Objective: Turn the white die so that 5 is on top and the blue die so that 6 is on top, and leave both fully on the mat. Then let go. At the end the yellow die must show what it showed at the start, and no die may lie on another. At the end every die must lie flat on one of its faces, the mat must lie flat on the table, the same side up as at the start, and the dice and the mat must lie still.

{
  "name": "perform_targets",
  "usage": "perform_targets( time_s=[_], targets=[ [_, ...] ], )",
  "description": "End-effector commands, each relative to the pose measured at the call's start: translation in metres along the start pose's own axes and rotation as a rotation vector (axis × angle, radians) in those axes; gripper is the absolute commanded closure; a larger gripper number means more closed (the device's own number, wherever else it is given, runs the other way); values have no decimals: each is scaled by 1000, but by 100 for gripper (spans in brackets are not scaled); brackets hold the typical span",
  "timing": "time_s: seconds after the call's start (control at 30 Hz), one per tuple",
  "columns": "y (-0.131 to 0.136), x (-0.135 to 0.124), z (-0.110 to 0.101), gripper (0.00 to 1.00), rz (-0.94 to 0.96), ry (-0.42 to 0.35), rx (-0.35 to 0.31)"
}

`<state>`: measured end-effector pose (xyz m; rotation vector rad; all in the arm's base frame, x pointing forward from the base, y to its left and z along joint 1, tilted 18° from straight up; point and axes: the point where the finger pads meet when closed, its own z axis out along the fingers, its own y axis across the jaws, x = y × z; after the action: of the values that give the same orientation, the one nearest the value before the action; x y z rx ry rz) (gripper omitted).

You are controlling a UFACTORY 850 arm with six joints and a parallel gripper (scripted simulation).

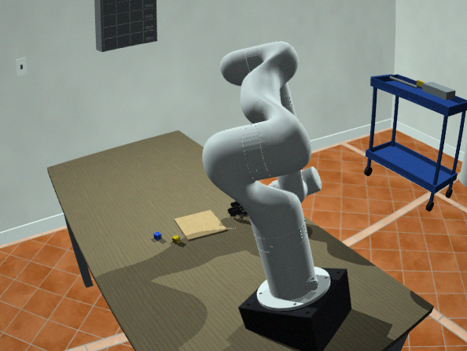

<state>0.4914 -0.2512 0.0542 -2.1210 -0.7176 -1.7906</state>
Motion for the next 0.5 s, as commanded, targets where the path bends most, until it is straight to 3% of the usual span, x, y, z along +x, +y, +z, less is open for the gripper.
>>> perform_targets(
  time_s=[0.0, 0.47],
  targets=[
    [1, 1, -12, 64, -1, 0, -1],
    [1, 0, -45, 64, -1, 0, -1]
  ],
)
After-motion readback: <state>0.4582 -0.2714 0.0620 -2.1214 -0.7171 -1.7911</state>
